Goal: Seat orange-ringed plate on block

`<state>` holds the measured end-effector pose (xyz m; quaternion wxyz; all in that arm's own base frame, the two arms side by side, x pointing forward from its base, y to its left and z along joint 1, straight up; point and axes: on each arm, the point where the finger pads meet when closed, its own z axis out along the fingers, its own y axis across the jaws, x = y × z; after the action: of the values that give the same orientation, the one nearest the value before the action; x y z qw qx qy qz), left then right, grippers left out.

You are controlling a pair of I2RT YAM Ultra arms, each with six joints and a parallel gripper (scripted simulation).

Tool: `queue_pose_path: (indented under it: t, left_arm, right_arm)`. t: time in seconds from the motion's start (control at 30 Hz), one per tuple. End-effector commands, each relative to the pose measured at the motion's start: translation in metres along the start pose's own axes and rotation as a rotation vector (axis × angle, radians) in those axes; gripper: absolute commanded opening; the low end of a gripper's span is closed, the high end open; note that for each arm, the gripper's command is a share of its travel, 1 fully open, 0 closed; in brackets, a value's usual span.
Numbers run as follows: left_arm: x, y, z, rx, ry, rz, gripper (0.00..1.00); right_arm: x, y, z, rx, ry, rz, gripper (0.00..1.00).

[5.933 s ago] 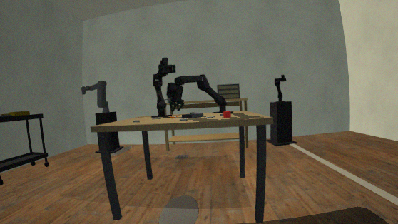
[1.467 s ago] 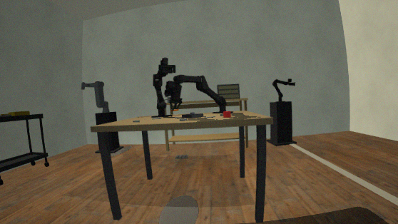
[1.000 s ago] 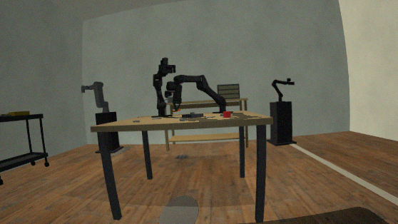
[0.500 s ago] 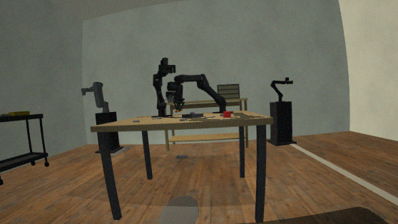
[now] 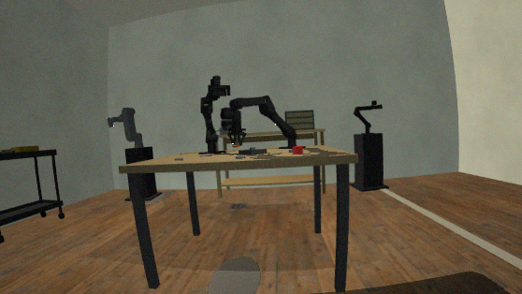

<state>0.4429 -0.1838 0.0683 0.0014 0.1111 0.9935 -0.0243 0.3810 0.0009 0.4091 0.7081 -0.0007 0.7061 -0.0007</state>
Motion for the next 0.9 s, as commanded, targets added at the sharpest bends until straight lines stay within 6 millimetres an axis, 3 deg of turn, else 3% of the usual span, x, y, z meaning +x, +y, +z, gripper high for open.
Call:
queue_pose_path:
  t: [0.0, 0.27, 0.33, 0.5, 0.87]
  left_arm:
    - [-0.003, 0.0, -0.014, -0.028, -0.066, -0.175, 0.0]
    - [0.004, 0.013, -0.018, -0.081, -0.105, -0.526, 0.0]
    - [0.004, 0.013, -0.018, -0.081, -0.105, -0.526, 0.0]
    - [0.012, 0.021, -0.017, -0.114, -0.116, -0.733, 0.0]
    - [0.028, 0.037, -0.012, -0.18, -0.128, -1.0, 0.0]
  right_arm:
    - [0.008, 0.002, 0.001, -0.001, 0.017, 0.001, 1.0]
    - [0.008, 0.002, 0.001, -0.001, 0.017, 0.001, 1.0]
    - [0.008, 0.002, 0.001, -0.001, 0.017, 0.001, 1.0]
    - [0.008, 0.002, 0.001, -0.001, 0.017, 0.001, 1.0]
    - [0.008, 0.002, 0.001, -0.001, 0.017, 0.001, 1.0]
